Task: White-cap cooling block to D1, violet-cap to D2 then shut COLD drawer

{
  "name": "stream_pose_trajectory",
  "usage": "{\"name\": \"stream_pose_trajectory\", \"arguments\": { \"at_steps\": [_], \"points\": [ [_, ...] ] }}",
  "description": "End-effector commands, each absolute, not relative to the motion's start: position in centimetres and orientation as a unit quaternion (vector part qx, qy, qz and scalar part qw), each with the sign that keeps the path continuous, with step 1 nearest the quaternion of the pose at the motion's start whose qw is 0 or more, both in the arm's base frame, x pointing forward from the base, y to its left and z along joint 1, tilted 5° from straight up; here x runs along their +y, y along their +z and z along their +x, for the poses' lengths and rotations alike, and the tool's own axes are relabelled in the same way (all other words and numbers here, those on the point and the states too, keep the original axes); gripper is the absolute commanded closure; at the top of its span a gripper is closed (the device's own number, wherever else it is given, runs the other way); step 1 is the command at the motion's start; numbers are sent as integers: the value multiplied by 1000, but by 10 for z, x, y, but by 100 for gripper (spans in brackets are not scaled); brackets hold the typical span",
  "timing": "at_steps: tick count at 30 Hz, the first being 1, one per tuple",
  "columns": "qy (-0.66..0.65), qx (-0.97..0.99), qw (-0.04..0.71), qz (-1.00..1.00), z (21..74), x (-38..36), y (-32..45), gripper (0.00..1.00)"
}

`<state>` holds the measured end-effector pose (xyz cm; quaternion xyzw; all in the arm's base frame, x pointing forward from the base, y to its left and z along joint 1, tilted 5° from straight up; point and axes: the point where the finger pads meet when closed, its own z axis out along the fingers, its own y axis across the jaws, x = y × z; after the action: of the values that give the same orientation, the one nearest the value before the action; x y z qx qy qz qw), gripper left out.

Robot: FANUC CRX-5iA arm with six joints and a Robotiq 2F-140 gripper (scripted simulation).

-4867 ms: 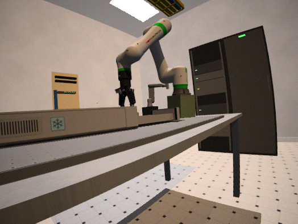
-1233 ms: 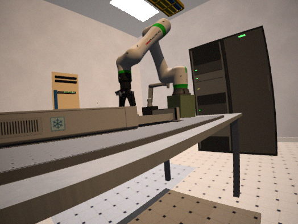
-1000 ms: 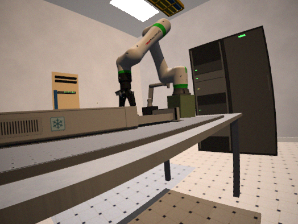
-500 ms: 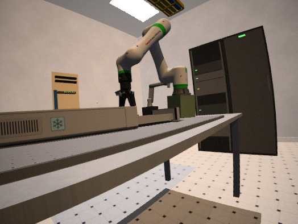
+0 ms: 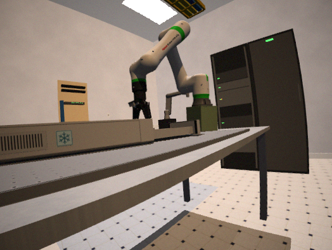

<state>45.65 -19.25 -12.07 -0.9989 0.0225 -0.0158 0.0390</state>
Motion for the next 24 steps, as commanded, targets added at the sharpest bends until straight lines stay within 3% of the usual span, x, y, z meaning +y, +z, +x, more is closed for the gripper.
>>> {"name": "stream_pose_trajectory", "arguments": {
  "at_steps": [1,9,24],
  "points": [
    [-17,22,39,-999,457,-193,-120,90],
    [-17,22,39,-999,457,-193,-120,87],
    [-17,22,39,-999,457,-193,-120,65]
  ]
}}
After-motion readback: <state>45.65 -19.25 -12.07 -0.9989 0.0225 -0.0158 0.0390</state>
